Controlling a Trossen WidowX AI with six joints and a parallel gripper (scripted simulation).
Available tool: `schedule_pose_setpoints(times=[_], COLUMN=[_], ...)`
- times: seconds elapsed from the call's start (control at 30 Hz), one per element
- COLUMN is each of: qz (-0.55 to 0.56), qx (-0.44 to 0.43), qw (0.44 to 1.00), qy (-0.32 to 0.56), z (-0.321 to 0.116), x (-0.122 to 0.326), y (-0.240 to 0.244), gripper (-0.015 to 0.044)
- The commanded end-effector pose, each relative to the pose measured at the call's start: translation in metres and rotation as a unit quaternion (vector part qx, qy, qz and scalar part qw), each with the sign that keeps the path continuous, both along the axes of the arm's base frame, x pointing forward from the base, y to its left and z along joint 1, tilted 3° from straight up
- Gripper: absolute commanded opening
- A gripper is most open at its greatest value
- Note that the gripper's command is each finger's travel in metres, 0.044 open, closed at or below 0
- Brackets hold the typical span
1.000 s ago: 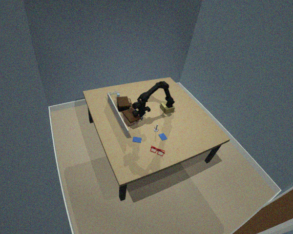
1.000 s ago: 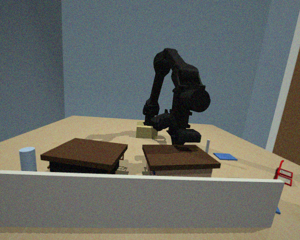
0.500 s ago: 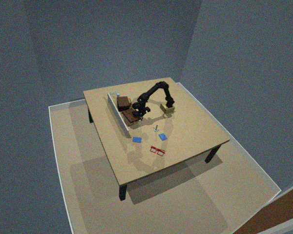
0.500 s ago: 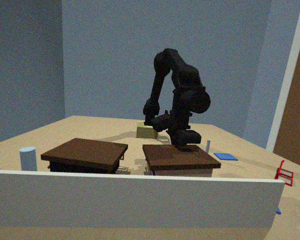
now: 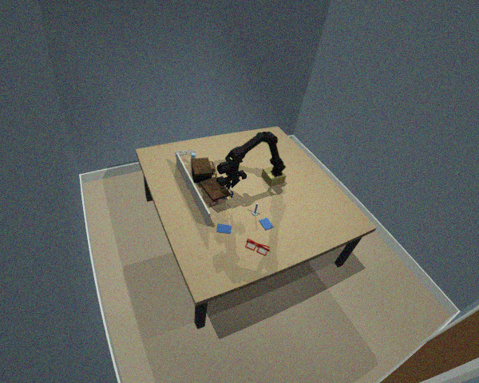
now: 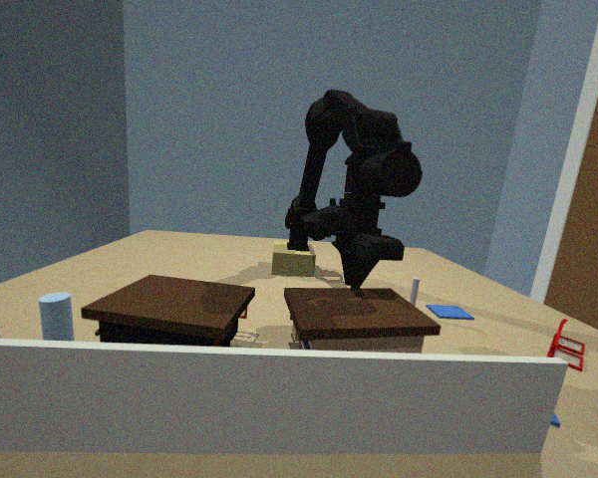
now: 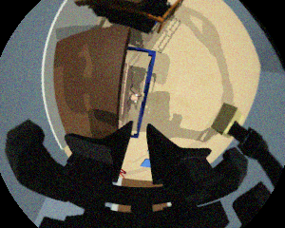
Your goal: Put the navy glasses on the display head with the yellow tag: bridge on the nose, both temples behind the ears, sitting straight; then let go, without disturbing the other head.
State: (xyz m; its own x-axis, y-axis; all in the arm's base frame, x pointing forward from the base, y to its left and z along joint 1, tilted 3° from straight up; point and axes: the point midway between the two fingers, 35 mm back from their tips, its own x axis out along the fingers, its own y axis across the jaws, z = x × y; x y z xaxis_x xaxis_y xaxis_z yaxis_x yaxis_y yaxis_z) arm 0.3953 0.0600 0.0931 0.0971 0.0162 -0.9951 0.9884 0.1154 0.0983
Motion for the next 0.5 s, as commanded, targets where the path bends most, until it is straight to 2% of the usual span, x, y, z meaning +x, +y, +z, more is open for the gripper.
schedule_pose_setpoints(times=[0.0,0.17,0.47], qz=[0.003,0.003,0.003], qx=[0.0,0.0,0.0], qw=[1.0,1.0,1.0], qy=[0.007,0.008,0.009], z=[0.0,0.003,0.011], x=[-0.009,-0.037,-0.059], y=[-0.001,-0.004,-0.007], gripper=[0.0107,0.0107,0.0107])
